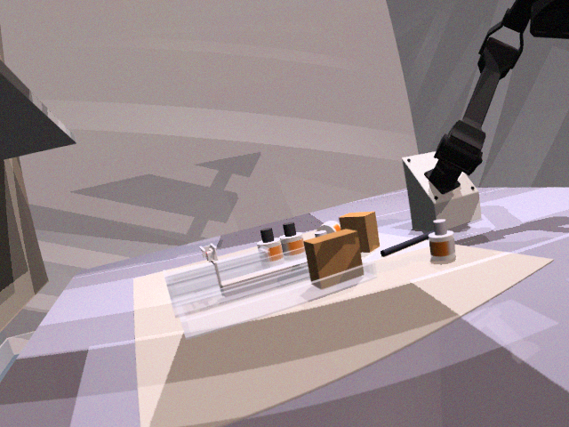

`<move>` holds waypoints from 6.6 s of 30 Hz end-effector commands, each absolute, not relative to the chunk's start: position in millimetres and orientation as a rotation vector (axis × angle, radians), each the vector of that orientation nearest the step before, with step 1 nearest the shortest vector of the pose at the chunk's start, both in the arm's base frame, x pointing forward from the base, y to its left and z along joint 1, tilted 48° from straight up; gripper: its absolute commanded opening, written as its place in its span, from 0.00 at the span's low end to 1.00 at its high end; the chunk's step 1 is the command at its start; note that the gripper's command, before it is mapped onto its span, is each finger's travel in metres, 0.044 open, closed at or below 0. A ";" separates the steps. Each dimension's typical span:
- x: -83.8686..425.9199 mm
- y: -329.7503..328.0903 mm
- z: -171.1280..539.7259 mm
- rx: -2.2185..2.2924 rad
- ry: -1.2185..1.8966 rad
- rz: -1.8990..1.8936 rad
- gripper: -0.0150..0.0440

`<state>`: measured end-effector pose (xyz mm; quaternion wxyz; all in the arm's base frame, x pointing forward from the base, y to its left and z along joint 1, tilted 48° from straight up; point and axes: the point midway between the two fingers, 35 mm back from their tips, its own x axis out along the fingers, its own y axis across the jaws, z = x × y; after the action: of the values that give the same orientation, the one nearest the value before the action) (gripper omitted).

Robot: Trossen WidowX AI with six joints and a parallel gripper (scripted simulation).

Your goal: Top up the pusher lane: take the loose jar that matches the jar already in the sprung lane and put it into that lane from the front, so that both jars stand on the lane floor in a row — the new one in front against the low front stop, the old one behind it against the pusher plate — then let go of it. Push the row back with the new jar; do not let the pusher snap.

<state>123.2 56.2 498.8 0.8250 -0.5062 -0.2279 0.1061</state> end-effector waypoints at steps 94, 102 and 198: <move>189.9 108.5 109.2 0.672 1.356 0.588 0.30; 188.6 82.7 122.7 0.657 1.364 0.570 0.25; 288.9 -10.0 30.3 0.697 1.364 0.571 0.25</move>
<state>286.1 -9.8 29.0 0.6831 0.3092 0.6106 0.2547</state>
